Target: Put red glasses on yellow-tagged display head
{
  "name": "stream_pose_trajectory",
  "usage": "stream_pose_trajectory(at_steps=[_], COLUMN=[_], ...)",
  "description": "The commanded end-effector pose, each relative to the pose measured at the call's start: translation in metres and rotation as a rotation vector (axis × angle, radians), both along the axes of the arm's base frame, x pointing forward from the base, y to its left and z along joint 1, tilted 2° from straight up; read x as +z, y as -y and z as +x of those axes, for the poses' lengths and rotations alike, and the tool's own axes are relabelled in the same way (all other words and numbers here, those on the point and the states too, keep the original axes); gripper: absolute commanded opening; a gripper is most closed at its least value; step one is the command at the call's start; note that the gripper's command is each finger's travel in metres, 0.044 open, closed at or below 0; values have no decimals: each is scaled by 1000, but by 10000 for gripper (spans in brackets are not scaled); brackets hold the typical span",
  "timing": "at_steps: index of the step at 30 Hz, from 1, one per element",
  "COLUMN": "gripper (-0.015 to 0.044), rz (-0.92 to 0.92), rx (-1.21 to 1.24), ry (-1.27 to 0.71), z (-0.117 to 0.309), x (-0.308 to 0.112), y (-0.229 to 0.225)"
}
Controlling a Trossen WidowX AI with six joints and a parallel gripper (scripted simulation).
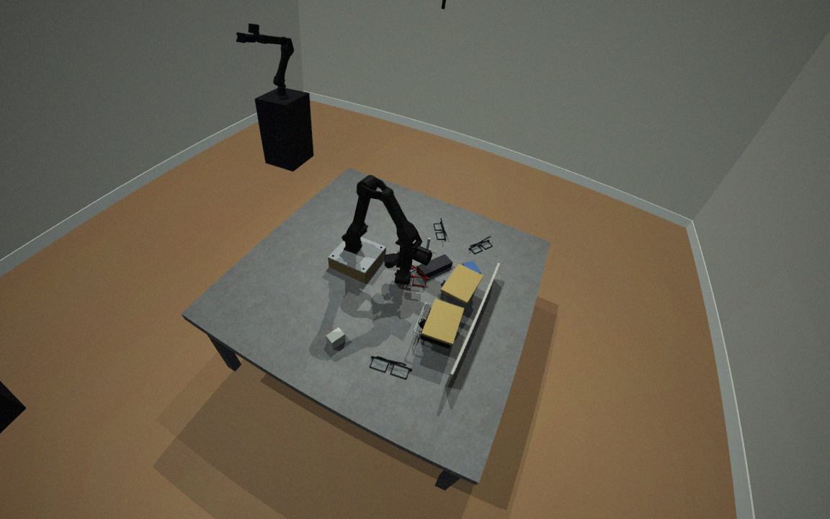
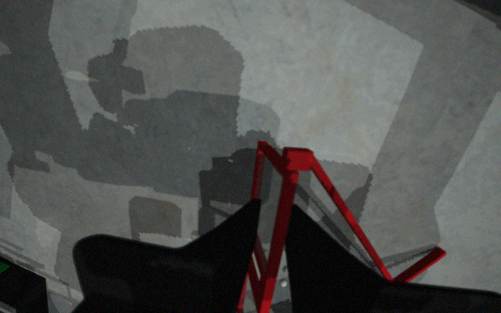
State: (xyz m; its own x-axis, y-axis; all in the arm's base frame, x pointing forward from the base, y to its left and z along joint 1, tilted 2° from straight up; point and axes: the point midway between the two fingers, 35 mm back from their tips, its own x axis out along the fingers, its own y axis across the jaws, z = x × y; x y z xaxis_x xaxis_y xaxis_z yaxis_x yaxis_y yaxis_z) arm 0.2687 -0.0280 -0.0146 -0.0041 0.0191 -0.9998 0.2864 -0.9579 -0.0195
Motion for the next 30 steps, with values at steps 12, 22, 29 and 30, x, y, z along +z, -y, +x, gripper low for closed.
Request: stream_pose_trajectory(at_steps=[12,22,29,30], gripper=[0,0,0,0], rz=[0,2,4,4], rx=[1,-1,-3,-3], ry=[0,1,1,1], z=[0,6,8,8], x=[0,48,88,94], y=[0,2,4,4])
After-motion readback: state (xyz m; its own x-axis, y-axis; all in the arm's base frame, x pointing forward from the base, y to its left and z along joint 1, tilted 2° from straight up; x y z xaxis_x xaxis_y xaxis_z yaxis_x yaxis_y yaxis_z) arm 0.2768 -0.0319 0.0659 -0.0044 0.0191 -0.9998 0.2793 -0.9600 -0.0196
